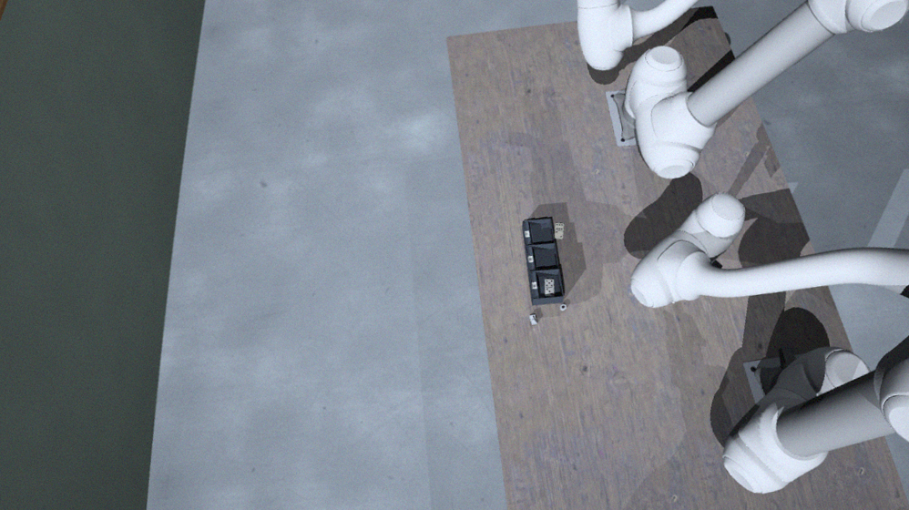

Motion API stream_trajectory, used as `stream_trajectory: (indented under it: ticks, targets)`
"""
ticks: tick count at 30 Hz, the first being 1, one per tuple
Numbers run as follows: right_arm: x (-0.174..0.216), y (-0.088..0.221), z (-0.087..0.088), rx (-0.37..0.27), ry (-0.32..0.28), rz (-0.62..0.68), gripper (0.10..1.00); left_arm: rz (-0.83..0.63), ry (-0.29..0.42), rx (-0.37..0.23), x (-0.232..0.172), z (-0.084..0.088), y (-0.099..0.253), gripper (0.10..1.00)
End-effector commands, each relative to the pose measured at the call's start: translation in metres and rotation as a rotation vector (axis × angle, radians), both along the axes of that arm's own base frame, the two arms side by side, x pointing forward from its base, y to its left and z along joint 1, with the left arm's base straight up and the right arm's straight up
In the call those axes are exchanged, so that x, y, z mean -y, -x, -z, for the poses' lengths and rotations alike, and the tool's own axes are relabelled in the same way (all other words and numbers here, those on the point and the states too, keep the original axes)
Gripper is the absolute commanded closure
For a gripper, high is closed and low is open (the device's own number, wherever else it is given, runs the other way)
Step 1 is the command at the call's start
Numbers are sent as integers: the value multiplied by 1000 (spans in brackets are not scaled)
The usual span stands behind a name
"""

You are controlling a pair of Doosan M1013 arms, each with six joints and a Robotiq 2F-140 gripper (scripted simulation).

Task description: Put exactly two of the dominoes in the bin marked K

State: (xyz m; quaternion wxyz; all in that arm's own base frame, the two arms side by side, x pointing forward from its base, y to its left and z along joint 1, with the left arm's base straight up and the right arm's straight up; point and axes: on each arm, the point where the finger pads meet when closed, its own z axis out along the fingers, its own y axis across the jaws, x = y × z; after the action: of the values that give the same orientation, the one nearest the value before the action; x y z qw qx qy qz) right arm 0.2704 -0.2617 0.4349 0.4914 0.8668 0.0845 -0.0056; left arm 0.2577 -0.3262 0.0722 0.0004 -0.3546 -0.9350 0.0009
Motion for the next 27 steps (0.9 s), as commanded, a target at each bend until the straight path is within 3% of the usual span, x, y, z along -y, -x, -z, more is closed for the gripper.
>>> stream_trajectory:
  ticks: [1, 20, 27]
  targets:
    - [1, 1, 0, -1, 3, -4, 98, 10, -4, 3, -1, 21, -2, 777]
    - [1, 1, 0, -1, 3, -4, 98, 10, -4, 3, -1, 40, -1, 777]
    - [1, 1, 0, -1, 3, -4, 98, 4, -1, 2, 1, 37, -1, 777]
